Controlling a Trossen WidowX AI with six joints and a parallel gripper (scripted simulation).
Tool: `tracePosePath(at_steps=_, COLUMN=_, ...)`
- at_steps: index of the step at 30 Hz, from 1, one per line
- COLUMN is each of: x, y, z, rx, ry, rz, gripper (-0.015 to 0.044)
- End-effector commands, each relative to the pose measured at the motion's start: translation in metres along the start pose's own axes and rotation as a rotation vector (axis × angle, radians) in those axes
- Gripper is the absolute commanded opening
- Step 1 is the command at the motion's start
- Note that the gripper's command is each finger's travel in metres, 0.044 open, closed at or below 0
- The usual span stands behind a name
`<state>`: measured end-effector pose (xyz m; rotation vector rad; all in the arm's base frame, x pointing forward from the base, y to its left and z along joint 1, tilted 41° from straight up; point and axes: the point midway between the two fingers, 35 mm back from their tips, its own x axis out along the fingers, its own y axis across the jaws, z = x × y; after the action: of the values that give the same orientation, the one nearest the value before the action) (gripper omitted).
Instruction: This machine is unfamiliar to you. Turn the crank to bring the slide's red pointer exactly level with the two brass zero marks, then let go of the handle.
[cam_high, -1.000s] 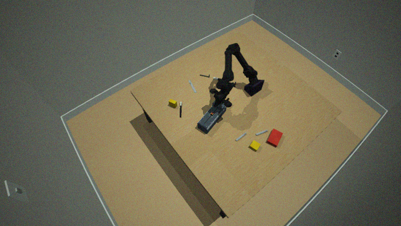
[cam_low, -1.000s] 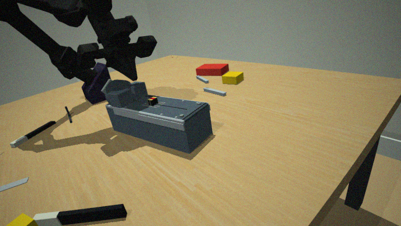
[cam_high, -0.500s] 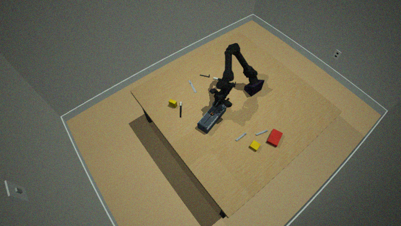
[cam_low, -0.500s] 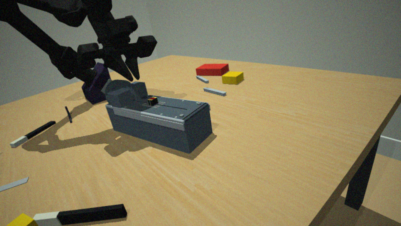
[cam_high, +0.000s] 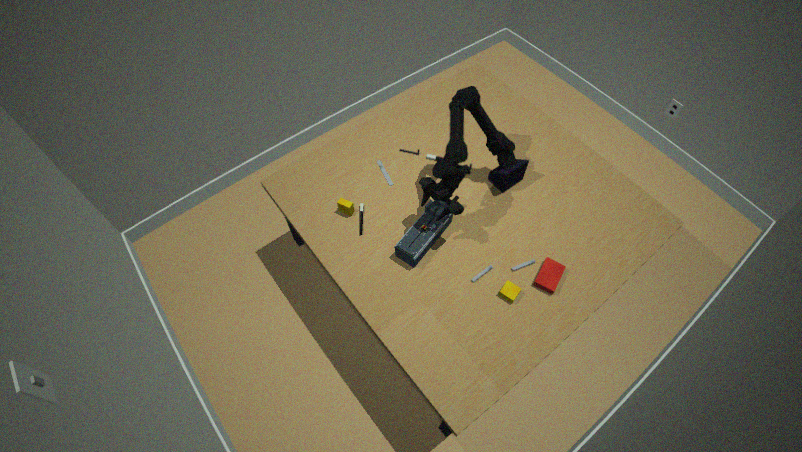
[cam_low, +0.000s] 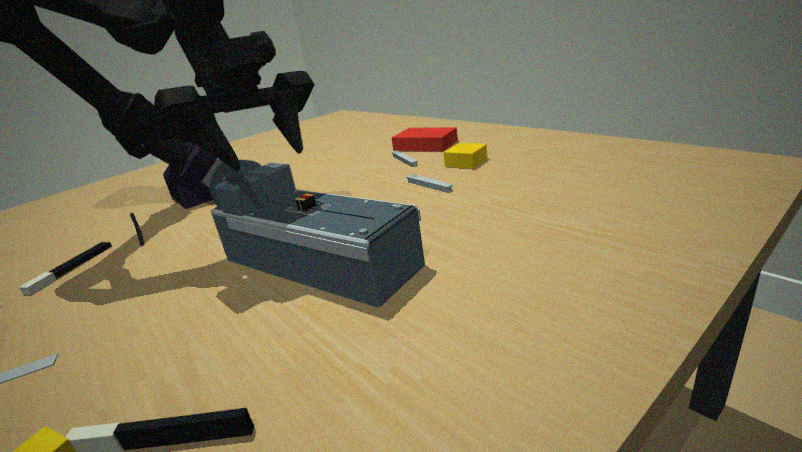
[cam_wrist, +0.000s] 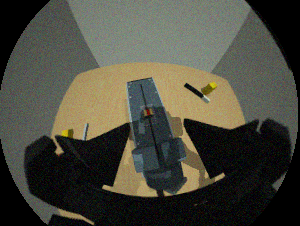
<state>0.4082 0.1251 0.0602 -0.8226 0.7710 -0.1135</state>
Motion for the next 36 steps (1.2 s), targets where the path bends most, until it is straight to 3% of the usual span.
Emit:
tracePosePath(at_steps=1, x=0.0000, y=-0.0001, z=0.0000, rx=0.000, ry=0.000, rz=-0.001, gripper=0.0361)
tracePosePath(at_steps=15, x=0.0000, y=-0.0001, z=0.0000, rx=0.000, ry=0.000, rz=-0.001, gripper=0.0000)
tracePosePath(at_steps=36, x=0.0000, y=0.0000, z=0.0000, rx=0.000, ry=0.000, rz=0.000, gripper=0.0000)
